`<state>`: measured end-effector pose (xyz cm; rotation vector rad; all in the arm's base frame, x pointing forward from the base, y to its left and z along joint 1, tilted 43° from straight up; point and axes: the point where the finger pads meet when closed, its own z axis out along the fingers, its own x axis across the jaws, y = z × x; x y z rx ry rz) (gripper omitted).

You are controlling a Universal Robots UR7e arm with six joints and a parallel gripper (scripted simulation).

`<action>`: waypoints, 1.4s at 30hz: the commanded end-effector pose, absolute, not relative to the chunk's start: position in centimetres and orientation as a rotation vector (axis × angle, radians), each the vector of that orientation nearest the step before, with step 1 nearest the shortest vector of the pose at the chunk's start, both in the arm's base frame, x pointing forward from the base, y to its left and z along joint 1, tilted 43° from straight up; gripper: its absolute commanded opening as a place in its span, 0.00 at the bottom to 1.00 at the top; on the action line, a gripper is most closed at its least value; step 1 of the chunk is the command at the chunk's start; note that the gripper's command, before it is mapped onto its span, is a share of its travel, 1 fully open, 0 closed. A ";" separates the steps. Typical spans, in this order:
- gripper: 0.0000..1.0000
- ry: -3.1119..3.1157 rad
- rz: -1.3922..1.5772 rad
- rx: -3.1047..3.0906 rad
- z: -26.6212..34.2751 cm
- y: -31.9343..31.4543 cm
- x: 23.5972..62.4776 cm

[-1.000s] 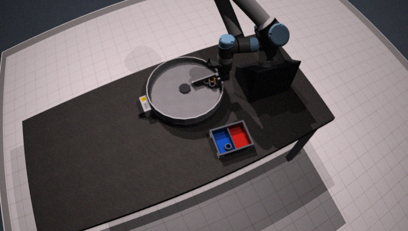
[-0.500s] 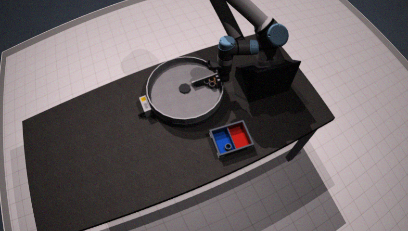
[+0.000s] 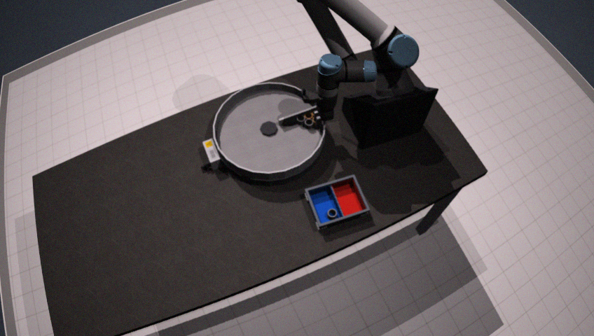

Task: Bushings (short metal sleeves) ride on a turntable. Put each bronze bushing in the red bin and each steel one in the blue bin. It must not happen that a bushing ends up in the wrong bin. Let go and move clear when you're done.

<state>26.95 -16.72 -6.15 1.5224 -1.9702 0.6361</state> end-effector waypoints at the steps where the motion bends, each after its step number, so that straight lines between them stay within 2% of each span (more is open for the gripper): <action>1: 0.40 -1.970 0.638 1.523 -6.2 -16.7 27.0; 2: 0.40 -1.970 0.638 1.523 -6.2 -16.7 27.0; 3: 0.00 -1.970 0.637 1.523 -6.1 -16.7 27.0; 42: 0.00 -1.971 0.636 1.524 -6.2 -16.7 27.0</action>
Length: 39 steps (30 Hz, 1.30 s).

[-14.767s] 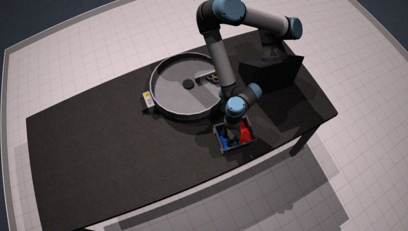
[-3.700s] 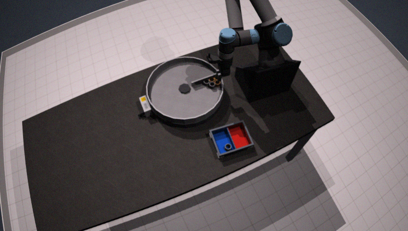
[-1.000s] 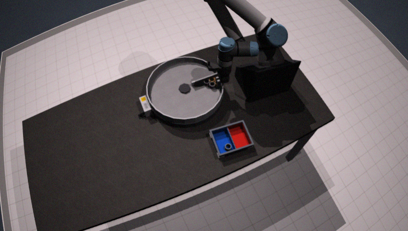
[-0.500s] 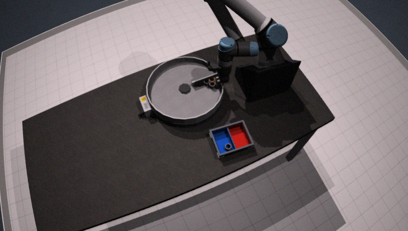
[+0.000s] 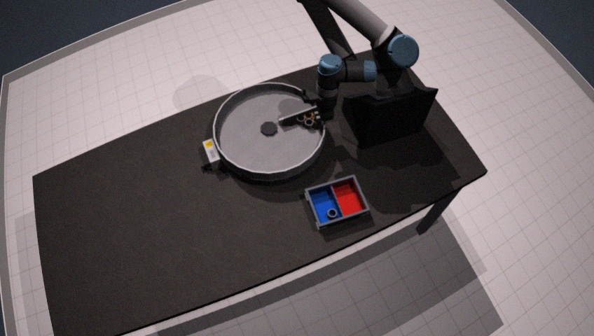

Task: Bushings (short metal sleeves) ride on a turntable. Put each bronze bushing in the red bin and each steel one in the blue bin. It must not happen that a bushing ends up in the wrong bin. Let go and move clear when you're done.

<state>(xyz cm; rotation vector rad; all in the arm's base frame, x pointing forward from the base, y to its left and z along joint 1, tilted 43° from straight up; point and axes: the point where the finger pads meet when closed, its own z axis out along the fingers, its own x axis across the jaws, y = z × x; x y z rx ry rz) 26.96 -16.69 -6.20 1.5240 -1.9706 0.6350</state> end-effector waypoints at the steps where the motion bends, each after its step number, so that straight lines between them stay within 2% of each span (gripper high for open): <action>1: 0.00 -1.971 0.636 1.524 -6.2 -16.7 27.0; 39: 0.00 -1.970 0.638 1.523 -5.7 -16.3 27.1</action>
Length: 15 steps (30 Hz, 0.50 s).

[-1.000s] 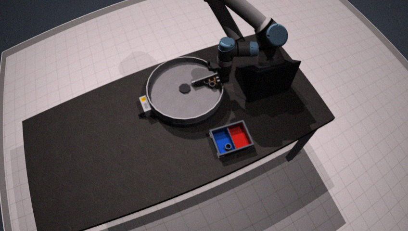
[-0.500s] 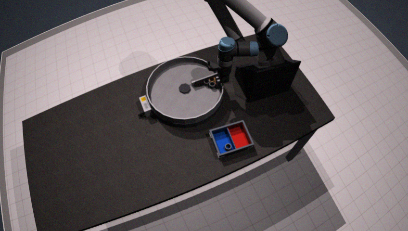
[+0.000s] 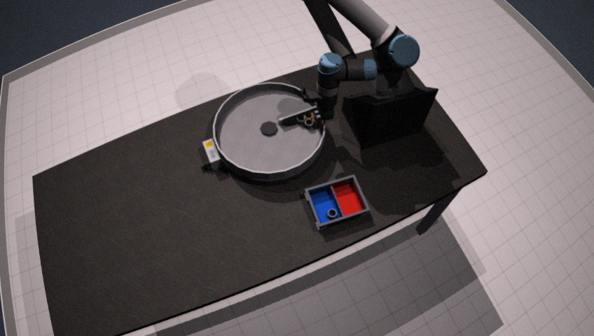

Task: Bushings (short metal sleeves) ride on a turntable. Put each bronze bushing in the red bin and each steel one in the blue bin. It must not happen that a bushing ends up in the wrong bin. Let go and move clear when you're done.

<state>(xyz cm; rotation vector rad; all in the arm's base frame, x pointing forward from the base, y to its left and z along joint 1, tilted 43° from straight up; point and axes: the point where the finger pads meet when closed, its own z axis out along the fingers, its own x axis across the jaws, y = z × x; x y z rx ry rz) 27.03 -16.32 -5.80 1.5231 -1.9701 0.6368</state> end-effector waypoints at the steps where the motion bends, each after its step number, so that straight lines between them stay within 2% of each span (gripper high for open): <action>1: 0.00 -1.970 0.638 1.523 -5.7 -16.3 27.1; 15: 0.00 -1.970 0.638 1.523 -5.4 -16.0 27.1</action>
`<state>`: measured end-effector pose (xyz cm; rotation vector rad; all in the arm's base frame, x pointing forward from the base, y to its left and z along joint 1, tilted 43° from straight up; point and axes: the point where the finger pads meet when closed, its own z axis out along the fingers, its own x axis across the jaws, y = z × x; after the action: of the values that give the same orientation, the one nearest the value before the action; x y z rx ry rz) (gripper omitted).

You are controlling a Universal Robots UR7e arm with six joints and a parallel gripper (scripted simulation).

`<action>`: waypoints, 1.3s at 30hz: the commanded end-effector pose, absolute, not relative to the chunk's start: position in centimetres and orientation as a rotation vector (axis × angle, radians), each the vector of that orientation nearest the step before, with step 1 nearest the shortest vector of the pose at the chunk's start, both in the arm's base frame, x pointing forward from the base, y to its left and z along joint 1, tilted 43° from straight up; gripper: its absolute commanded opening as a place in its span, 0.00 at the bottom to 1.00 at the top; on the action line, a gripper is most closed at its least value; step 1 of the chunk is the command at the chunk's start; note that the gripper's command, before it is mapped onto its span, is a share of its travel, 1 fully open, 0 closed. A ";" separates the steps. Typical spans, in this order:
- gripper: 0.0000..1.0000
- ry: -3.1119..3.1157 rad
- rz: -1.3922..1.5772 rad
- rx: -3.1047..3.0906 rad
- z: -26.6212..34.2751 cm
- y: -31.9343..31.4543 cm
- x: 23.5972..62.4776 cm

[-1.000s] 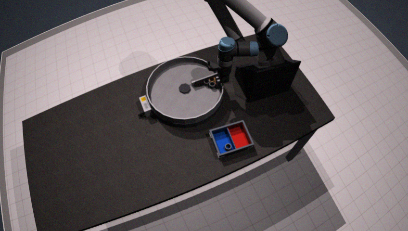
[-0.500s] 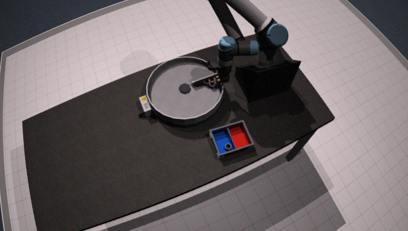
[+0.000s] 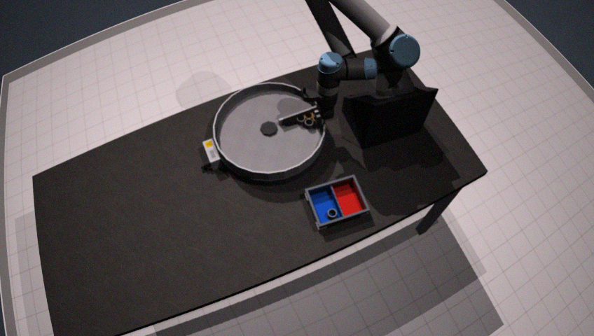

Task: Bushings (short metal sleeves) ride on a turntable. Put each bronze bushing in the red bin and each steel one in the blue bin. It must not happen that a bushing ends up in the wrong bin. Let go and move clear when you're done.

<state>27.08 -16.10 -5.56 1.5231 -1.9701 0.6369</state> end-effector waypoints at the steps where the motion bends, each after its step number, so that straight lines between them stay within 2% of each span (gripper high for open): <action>1: 0.00 -1.970 0.638 1.523 -5.4 -15.9 27.1; 39: 0.00 -1.970 0.638 1.523 -4.7 -15.3 27.3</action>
<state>27.24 -15.35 -4.75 1.5231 -1.9700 0.6371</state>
